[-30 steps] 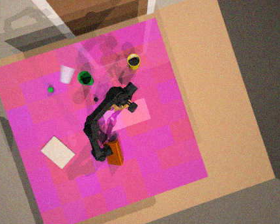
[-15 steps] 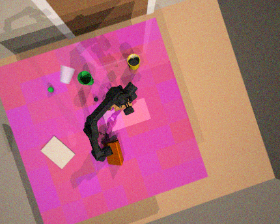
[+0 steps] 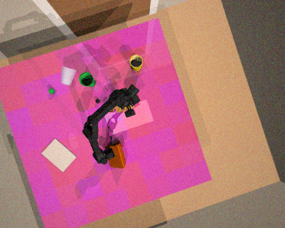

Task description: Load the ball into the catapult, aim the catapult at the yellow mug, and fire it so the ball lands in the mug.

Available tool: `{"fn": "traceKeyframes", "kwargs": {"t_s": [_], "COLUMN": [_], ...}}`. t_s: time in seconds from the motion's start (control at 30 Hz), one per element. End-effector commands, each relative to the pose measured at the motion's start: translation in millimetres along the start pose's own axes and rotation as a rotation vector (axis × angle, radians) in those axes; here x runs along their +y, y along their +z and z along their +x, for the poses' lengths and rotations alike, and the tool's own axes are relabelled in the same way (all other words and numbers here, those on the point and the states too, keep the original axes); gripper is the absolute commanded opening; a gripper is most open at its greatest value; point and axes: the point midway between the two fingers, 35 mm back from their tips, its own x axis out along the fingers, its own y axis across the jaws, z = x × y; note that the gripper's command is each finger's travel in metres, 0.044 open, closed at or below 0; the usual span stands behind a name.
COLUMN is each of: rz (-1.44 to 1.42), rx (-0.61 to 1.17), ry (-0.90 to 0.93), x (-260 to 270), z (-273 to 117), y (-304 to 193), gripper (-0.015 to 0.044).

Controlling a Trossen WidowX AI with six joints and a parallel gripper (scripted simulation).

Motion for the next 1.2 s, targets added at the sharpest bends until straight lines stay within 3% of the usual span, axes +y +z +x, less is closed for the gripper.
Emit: {"fn": "traceKeyframes", "kwargs": {"t_s": [0.0,1.03,1.17], "rz": [0.011,0.01,0.001], "rx": [-0.003,0.0,-0.006], "ry": [0.011,0.012,0.01], "x": [-0.2,0.3,1.6], "z": [1.9,50.0,46.4], "y": [0.6,0.0,0.7], "gripper": [0.044,0.044,0.0335]}}
